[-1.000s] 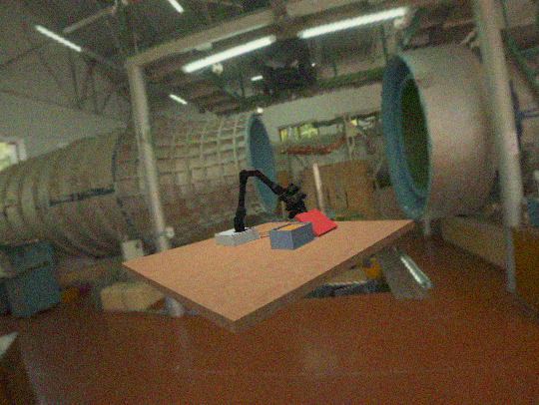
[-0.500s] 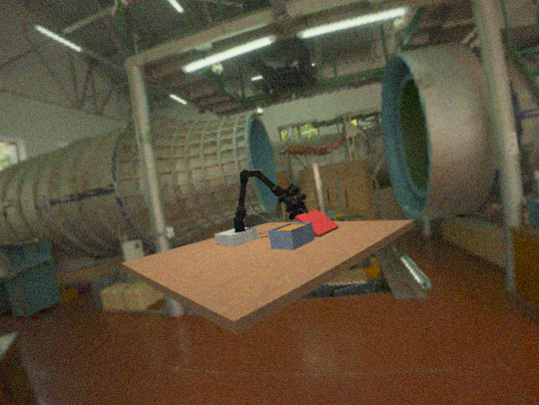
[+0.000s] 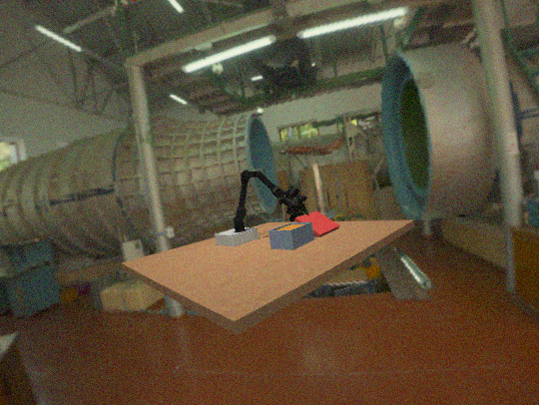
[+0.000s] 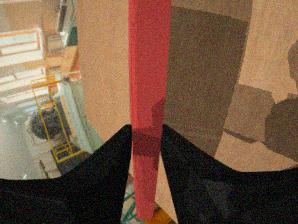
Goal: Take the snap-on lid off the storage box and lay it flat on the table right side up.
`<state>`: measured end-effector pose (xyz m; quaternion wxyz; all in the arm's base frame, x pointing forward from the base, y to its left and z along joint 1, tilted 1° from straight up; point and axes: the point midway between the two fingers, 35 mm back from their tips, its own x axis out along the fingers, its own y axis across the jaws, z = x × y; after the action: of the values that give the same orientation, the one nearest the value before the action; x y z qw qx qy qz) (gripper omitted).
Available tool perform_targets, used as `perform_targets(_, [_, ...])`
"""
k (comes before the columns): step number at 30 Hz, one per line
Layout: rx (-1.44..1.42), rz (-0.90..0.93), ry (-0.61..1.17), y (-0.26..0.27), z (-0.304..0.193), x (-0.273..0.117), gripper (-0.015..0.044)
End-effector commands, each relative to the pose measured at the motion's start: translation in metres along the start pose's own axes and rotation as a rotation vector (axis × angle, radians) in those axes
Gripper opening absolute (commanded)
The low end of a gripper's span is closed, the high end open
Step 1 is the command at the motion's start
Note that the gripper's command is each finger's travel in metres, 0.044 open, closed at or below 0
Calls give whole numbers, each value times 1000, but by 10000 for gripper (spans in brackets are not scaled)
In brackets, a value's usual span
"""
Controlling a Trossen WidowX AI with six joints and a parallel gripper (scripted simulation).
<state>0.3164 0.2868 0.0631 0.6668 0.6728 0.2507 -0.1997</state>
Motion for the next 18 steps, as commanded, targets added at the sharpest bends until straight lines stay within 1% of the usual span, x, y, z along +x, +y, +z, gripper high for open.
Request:
perform_targets(1, [-14,-23,-9,-12,3,5,0])
perform_targets(18, [-14,-23,-9,-22,4,14,0])
